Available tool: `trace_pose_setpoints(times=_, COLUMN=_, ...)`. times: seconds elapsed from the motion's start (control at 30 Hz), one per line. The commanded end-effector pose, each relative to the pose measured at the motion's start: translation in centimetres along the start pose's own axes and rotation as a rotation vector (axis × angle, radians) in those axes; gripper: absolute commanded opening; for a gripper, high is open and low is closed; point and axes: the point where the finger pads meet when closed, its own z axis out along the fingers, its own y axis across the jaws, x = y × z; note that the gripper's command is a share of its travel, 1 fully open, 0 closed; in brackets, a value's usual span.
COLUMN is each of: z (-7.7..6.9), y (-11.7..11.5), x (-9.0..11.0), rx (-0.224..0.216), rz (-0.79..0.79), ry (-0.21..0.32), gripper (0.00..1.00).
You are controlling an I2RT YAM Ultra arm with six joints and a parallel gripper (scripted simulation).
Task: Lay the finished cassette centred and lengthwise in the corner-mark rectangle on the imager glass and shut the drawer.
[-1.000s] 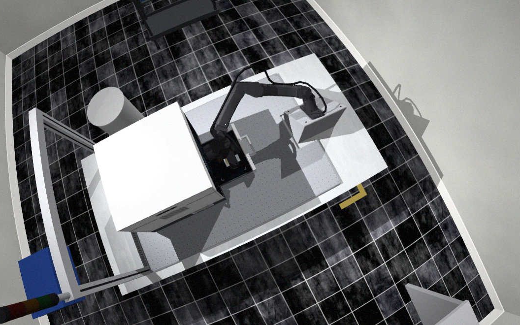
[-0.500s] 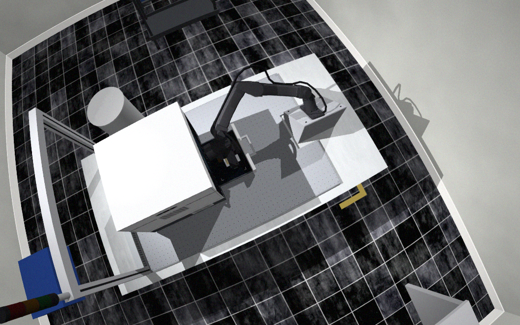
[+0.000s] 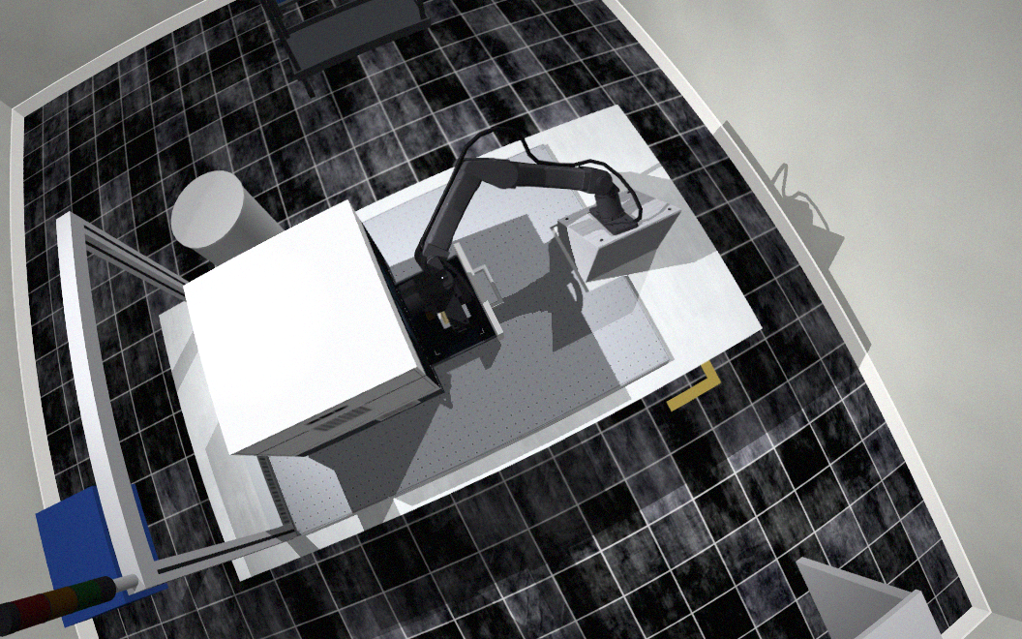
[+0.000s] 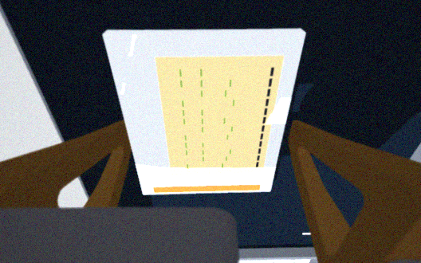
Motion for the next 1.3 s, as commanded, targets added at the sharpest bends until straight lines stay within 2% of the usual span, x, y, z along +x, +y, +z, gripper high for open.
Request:
trace_pose_setpoints(times=0.0, z=-2.3, y=-2.3, x=-0.4, rx=0.076, rz=0.013, ry=-0.012, gripper=0.91)
trace_pose_setpoints(times=0.03, z=-1.7, y=-1.9, x=-0.9, rx=0.062, rz=-0.002, ry=-0.010, gripper=0.91)
trace_pose_setpoints(times=0.1, z=-1.6, y=-1.5, x=-1.0, rx=0.045, rz=-0.019, ry=-0.009, gripper=0.91)
trace_pose_setpoints(times=0.13, z=-2.1, y=-1.5, x=-0.4, rx=0.081, rz=-0.005, ry=-0.006, gripper=0.91)
trace_pose_setpoints(times=0.27, z=-2.2, y=-1.5, x=-0.4, rx=0.081, rz=-0.005, ry=-0.009, gripper=0.91)
trace_pose_setpoints(times=0.3, z=-3.0, y=-2.9, x=0.1, rx=0.111, rz=0.025, ry=-0.014, gripper=0.91)
trace_pose_setpoints(times=0.4, z=-3.0, y=-3.0, x=0.1, rx=0.111, rz=0.025, ry=-0.015, gripper=0.91)
trace_pose_setpoints(times=0.57, z=-1.8, y=-1.9, x=-1.0, rx=0.067, rz=-0.016, ry=-0.011, gripper=0.91)
trace_pose_setpoints(times=0.93, z=-2.2, y=-2.4, x=-0.8, rx=0.075, rz=-0.001, ry=-0.012, gripper=0.91)
trace_pose_setpoints(times=1.27, z=-1.9, y=-2.0, x=-1.2, rx=0.066, rz=-0.006, ry=-0.011, gripper=0.91)
